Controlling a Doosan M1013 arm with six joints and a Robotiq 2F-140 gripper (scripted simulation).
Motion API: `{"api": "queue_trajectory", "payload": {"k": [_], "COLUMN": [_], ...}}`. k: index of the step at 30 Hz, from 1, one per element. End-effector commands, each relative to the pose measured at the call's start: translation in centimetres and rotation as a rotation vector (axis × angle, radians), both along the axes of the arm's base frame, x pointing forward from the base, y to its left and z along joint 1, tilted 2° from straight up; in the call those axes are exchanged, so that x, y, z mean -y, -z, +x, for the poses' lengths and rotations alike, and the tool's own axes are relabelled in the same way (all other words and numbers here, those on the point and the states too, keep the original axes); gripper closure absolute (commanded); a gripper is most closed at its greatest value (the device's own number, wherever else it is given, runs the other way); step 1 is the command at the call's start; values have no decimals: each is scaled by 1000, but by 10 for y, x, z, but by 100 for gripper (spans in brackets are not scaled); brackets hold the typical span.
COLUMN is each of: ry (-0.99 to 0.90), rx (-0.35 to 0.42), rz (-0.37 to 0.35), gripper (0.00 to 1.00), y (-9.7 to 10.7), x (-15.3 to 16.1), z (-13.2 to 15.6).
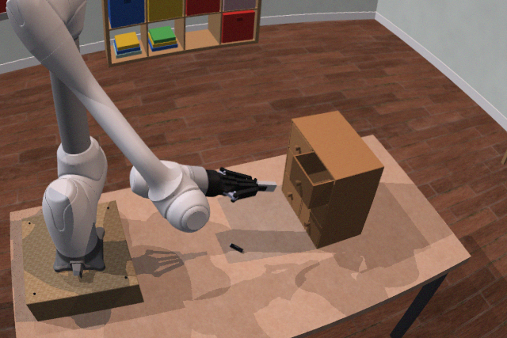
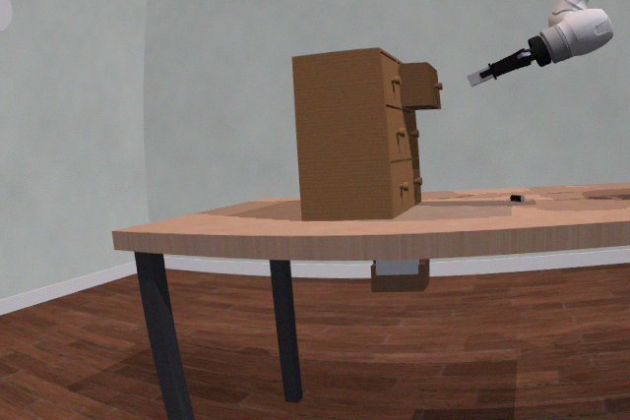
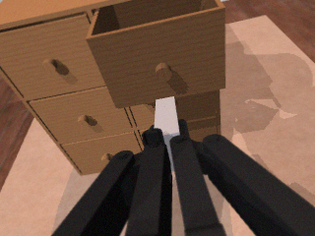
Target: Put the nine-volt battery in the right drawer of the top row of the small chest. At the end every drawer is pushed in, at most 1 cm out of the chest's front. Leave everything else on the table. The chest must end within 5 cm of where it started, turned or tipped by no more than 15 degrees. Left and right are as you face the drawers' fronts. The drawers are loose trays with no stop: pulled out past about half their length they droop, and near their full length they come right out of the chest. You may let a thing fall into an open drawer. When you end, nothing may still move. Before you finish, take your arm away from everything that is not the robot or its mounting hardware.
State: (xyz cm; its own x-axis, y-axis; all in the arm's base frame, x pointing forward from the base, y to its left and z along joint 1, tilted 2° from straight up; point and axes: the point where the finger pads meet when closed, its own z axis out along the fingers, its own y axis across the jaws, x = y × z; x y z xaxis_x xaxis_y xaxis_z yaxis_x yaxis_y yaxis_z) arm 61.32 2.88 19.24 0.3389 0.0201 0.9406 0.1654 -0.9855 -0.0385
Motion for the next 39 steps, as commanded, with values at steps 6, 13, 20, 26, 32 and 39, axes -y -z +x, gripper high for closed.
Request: {"api": "queue_trajectory", "payload": {"k": [6,13,20,26,32,39], "ry": [1,1,1,1,1,1], "rx": [1,1,1,1,1,1], "rz": [0,0,0,0,0,0], "gripper": [100,100,100,100,100,100], "y": [7,9,9,9,9,9], "x": [-4,-5,-5,-5,-5,-5], "z": [24,30,31,31,31,31]}}
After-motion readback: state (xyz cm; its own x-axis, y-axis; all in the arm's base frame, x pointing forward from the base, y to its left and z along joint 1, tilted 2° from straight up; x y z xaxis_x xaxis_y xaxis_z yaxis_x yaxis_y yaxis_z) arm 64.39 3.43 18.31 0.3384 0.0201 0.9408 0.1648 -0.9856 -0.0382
